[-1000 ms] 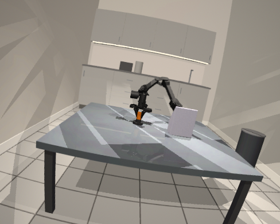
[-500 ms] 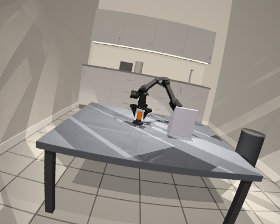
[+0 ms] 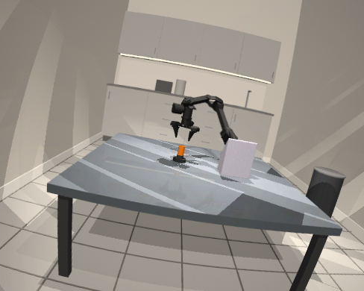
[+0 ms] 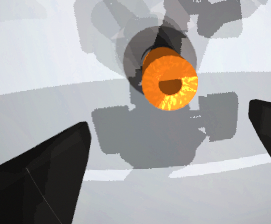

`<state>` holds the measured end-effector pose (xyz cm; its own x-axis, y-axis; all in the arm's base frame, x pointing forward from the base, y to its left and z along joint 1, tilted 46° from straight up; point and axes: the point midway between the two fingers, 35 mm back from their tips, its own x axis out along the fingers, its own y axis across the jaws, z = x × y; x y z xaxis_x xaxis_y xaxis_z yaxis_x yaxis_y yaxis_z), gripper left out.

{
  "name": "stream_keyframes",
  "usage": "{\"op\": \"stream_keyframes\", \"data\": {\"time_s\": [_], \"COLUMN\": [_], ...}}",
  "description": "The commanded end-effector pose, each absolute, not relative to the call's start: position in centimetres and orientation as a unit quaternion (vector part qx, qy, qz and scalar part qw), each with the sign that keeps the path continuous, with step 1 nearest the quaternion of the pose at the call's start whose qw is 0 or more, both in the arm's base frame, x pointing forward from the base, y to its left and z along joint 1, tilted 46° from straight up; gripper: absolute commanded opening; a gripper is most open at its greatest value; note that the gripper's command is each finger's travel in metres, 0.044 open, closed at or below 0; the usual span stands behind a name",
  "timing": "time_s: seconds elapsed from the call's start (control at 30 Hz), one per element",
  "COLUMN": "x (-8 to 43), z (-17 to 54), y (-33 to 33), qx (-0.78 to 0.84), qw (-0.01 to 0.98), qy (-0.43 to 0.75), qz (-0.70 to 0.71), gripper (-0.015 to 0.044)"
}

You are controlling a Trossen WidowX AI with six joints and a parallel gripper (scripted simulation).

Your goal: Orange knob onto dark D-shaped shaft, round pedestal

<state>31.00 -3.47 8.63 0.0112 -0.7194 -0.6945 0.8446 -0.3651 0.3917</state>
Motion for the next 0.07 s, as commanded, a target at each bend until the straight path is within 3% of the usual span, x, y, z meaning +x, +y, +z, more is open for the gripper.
{"op": "stream_keyframes", "data": {"time_s": [0.0, 0.03], "x": [30.80, 30.80], "z": [8.91, 8.91], "y": [-3.15, -3.15], "qx": [0.438, 0.438], "qw": [0.553, 0.553], "qy": [0.071, 0.071], "qz": [-0.705, -0.705], "gripper": [0.0440, 0.0440]}}
